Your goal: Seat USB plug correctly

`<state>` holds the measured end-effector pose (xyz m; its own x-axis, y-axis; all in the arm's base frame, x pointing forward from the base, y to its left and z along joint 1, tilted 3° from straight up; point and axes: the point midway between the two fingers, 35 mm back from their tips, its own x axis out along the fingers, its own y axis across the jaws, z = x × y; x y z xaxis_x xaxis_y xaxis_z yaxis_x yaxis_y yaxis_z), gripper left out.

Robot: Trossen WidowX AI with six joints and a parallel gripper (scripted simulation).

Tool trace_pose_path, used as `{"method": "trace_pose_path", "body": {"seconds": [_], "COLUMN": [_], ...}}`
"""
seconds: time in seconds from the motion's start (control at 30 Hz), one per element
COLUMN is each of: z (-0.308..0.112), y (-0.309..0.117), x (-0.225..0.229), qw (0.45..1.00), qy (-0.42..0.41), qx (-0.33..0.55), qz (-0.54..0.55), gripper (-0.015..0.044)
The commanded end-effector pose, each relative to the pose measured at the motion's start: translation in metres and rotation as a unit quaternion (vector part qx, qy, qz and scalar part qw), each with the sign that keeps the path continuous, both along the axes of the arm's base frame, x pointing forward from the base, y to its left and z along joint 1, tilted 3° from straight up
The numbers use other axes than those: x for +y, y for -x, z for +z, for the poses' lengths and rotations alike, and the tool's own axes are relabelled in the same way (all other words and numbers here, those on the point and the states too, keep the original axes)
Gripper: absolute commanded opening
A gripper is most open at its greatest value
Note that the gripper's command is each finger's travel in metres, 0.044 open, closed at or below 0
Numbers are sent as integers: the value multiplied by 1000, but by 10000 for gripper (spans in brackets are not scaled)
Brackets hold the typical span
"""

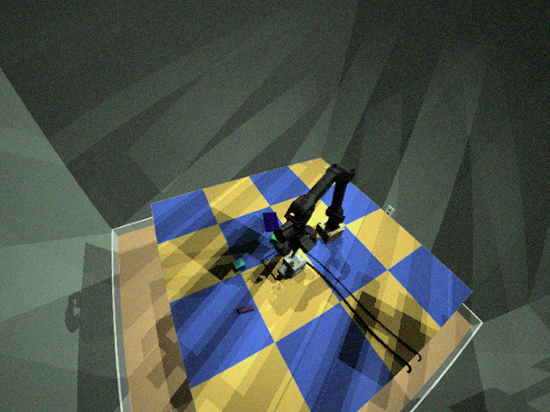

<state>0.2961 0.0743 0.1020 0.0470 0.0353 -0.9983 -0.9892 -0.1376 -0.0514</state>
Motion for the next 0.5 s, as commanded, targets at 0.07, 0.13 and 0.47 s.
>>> {"method": "trace_pose_path", "body": {"seconds": [0.07, 0.13, 0.47], "z": [-2, -2, -3], "y": [0, 0, 0], "x": [0, 0, 0], "qw": [1000, 1000, 1000], "qy": [-1, -1, -1], "qx": [0, 0, 0], "qz": [3, 3, 3], "gripper": [0, 0, 0]}}
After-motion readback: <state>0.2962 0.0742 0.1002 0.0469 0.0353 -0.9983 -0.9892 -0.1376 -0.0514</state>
